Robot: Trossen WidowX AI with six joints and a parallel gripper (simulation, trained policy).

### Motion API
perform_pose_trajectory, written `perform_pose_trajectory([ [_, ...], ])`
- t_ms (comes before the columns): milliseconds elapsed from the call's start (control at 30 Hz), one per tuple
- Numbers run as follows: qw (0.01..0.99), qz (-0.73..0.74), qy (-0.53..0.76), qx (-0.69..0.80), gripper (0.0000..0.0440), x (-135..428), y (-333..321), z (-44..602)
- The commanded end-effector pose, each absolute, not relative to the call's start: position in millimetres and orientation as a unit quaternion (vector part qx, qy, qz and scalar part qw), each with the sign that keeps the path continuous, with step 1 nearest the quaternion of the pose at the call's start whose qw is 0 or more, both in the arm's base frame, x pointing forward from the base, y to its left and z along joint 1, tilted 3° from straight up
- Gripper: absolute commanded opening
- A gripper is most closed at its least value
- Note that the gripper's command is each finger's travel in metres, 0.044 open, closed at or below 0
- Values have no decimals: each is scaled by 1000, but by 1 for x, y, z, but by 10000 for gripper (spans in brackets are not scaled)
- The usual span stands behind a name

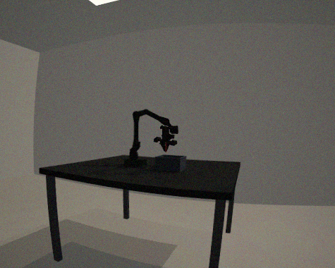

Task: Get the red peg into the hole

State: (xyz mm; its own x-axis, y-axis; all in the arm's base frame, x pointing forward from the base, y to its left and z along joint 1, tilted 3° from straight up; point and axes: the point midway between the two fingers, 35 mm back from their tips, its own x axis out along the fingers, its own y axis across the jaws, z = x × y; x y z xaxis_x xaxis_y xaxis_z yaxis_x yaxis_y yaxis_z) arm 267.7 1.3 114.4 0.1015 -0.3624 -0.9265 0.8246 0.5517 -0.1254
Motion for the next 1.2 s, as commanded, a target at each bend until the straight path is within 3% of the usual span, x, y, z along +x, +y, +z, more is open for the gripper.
perform_pose_trajectory([
  [0, 708, -429, 513, 227, 0, 277, -14, 116],
  [933, 714, -375, 547, 224, 1, 328, -95, 67],
  [1000, 712, -366, 557, 220, 20, 327, -96, 61],
  [1167, 707, -349, 576, 217, 129, 328, -98, 48],
])
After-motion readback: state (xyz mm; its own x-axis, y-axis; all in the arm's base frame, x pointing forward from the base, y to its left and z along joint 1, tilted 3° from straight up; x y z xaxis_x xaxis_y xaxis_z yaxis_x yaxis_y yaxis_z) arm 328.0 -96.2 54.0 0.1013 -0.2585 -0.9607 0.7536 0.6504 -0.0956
